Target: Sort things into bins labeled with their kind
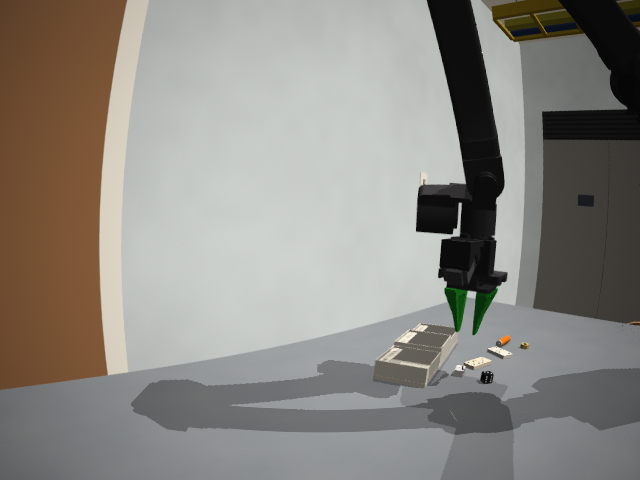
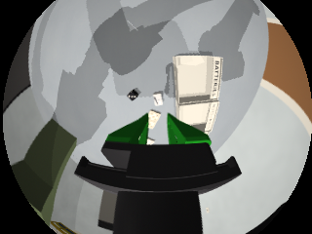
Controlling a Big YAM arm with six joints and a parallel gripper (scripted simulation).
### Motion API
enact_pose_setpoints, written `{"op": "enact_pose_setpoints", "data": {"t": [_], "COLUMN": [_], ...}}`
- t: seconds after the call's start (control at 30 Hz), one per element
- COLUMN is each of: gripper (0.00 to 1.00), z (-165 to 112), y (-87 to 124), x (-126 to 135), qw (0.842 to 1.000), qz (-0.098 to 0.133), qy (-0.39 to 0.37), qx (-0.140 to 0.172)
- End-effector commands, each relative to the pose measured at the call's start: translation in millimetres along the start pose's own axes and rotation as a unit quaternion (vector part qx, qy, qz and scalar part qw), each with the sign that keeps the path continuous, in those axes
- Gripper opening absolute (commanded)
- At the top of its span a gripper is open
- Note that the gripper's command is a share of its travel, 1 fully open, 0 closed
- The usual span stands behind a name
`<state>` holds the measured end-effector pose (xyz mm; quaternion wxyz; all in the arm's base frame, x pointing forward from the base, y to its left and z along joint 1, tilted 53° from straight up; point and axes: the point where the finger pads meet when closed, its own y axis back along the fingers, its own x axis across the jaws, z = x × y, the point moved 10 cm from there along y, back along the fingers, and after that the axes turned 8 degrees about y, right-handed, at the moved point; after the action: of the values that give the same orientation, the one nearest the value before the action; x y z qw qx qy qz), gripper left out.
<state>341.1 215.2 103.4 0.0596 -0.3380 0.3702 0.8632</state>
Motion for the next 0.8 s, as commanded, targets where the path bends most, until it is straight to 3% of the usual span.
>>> {"op": "enact_pose_setpoints", "data": {"t": [0.0, 0.3, 0.5, 0.77], "gripper": [0.28, 0.28, 0.28, 0.28], "z": [-2, 0, -11, -8], "y": [1, -4, 1, -2], "x": [-3, 8, 6, 4], "qw": [0.997, 0.996, 0.996, 0.996], "qz": [0.005, 0.019, 0.005, 0.004], "qy": [0.078, 0.091, 0.088, 0.093], "qx": [-0.004, -0.008, -0.001, -0.005]}}
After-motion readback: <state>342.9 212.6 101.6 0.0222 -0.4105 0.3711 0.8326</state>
